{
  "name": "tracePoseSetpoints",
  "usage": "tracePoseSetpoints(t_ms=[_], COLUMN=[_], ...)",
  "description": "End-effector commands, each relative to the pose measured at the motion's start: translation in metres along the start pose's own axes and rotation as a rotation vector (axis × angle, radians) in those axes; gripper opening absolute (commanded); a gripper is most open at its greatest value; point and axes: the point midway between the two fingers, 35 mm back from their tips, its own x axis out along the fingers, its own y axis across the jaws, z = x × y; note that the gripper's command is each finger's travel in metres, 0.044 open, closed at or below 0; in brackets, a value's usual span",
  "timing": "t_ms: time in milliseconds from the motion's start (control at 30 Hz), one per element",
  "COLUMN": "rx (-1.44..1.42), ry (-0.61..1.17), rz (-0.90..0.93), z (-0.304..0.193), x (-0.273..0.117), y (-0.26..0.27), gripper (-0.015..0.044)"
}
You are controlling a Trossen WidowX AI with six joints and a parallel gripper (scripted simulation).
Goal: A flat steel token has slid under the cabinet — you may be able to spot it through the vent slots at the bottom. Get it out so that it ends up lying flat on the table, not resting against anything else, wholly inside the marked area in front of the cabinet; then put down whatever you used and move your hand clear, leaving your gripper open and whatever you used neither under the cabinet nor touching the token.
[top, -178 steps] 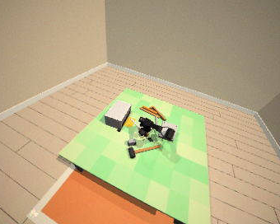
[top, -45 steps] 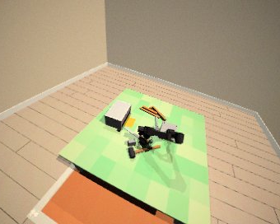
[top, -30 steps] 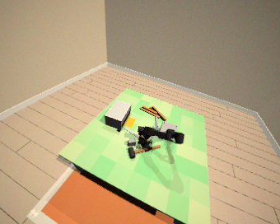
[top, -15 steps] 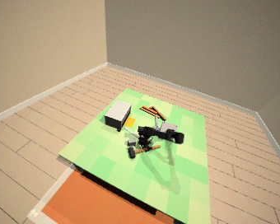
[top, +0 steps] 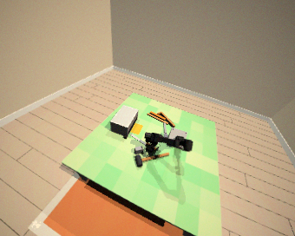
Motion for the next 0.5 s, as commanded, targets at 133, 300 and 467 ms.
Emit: tracePoseSetpoints(t_ms=[133,300,467], rx=[-0.026,-0.033,-0.037], ry=[0.001,0.002,0.002], rz=[0.004,0.004,0.004], z=[0.009,0.015,0.02], x=[0.0,0.0,0.0], y=[0.002,0.002,0.002], gripper=[0.0,0.0,0.0])
